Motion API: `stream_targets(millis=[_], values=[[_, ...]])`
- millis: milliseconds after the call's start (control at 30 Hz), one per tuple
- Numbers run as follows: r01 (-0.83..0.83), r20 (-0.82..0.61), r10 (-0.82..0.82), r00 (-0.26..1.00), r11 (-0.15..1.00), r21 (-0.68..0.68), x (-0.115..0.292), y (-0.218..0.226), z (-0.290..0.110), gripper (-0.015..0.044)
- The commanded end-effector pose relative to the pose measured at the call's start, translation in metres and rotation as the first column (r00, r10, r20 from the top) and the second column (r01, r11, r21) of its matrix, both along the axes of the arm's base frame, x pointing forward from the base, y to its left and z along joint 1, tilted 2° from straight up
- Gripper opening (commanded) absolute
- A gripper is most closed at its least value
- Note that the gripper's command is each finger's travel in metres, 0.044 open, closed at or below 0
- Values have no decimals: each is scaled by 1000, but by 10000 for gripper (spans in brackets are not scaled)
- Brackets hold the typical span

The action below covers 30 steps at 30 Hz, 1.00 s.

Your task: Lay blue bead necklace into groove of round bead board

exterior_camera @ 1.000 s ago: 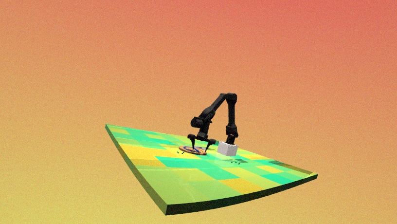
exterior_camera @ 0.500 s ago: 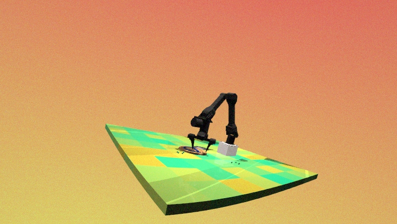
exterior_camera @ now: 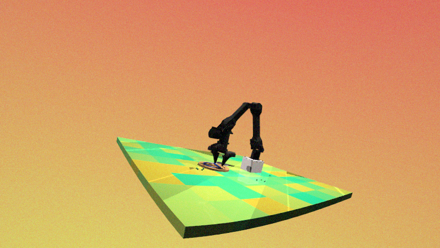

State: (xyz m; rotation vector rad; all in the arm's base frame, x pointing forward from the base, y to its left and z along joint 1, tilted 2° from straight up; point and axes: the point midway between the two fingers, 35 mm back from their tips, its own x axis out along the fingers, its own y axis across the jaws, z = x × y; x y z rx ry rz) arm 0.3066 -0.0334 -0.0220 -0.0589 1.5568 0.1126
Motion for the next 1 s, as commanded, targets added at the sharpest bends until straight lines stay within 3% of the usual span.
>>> stream_targets(millis=[0,100,300,967], values=[[788,-22,-788,615,615,-7,-19,-51,15,120],[939,-29,-939,342,343,-13,-29,-69,19,120],[999,-35,-999,27,28,-20,-36,-81,22,120],[1000,-35,-999,13,13,-21,-37,-82,22,120]])
